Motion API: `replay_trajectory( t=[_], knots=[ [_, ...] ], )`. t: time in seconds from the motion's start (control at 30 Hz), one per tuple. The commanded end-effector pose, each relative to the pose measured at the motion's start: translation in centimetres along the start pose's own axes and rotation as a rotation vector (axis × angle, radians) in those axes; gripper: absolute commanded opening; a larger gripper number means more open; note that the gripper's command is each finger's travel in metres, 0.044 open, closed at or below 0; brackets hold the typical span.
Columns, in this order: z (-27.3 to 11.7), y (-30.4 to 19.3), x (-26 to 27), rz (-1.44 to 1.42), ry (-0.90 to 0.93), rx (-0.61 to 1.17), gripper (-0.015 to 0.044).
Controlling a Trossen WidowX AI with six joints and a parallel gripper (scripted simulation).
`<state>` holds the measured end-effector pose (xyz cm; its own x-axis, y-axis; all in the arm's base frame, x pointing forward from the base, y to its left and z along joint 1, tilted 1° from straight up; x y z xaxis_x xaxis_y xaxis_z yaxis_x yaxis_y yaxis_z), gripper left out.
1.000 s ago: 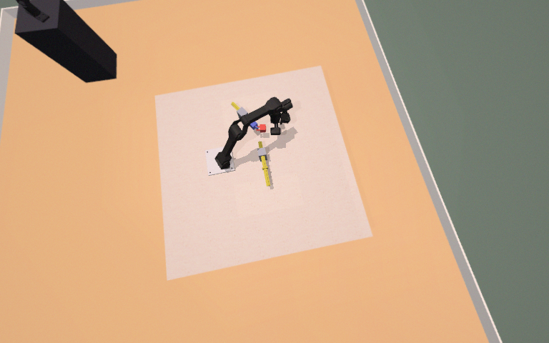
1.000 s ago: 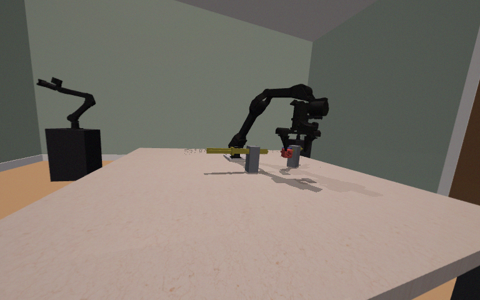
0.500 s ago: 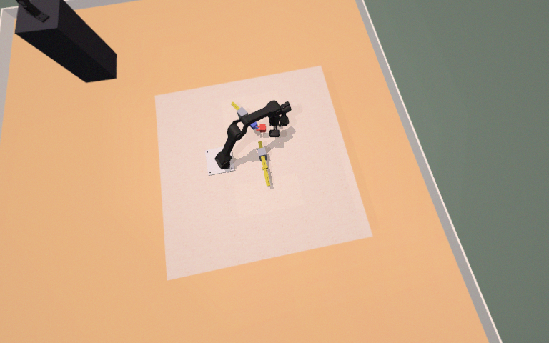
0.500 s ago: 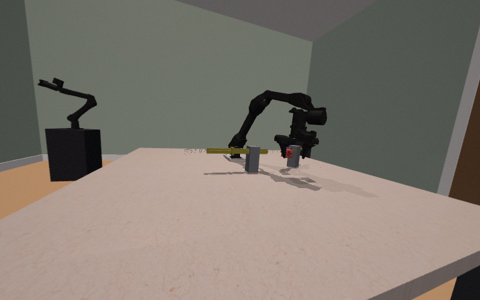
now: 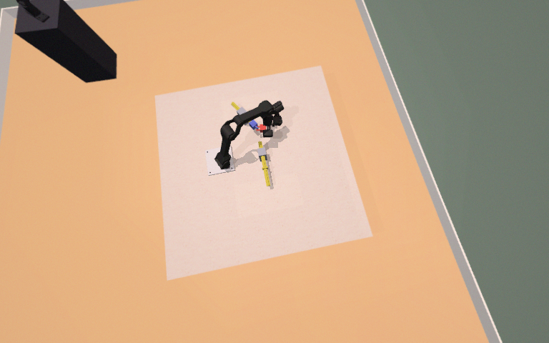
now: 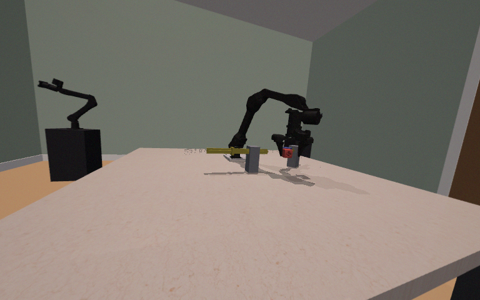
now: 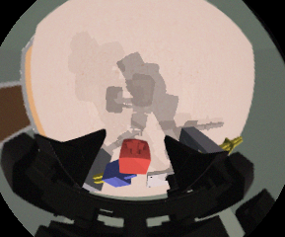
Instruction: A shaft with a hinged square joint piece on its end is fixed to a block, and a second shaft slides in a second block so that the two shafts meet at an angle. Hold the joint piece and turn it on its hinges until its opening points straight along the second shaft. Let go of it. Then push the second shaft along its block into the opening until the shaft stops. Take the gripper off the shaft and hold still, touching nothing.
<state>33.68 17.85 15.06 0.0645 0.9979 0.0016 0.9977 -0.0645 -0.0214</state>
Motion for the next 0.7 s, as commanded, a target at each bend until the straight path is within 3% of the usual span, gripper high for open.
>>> replay_trajectory(
  t=[0.0,0.67],
  knots=[
    [0.1,-1.2,0.1,0.005,0.005,0.0,0.044],
    [2.3,-2.2,0.1,0.005,0.005,0.001,0.044]
  ],
)
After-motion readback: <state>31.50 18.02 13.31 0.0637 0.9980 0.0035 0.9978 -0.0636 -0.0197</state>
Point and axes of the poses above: the point midway between the two fingers, 35 mm back from their tips, its own z axis out along the fingers, its own x axis across the jaws, y = z × x, the point moved 4 cm from there along -z, back along the fingers, and after that the axes turned 4 degrees about -z, right-handed, at the moved point
